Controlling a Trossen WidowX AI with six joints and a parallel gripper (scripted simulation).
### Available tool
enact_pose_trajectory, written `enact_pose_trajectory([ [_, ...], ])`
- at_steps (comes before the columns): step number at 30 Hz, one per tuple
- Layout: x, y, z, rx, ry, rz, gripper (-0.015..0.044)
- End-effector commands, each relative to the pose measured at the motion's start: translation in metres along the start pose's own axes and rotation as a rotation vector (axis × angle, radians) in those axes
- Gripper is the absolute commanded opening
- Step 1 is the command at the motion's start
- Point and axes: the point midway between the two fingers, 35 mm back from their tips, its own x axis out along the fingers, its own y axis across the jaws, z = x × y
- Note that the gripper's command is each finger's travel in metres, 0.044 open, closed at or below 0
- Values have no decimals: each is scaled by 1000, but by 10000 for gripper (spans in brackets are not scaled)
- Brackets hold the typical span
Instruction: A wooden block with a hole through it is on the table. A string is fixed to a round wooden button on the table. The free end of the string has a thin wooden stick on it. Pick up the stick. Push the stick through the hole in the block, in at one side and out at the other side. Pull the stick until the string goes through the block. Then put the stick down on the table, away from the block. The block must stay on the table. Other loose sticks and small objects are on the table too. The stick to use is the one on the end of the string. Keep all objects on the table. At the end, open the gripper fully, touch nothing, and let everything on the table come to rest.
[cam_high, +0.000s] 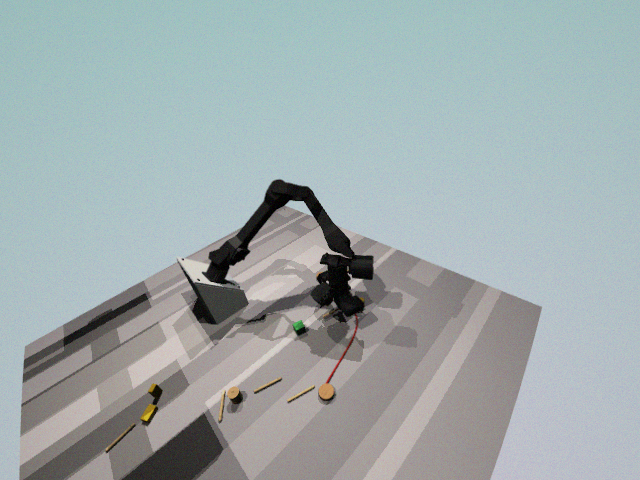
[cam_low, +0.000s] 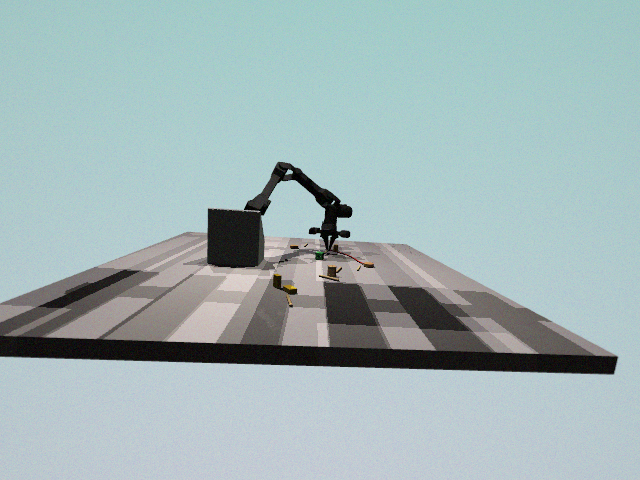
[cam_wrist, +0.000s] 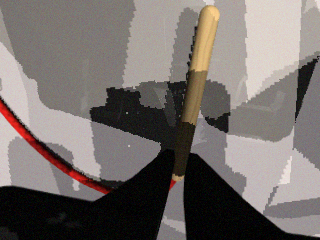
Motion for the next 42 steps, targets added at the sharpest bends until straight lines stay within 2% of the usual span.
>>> enact_pose_trajectory([
  [1,-1,1,5,-5,3,1,0],
  [42,0,-1,60,-3,2,0,0],
])
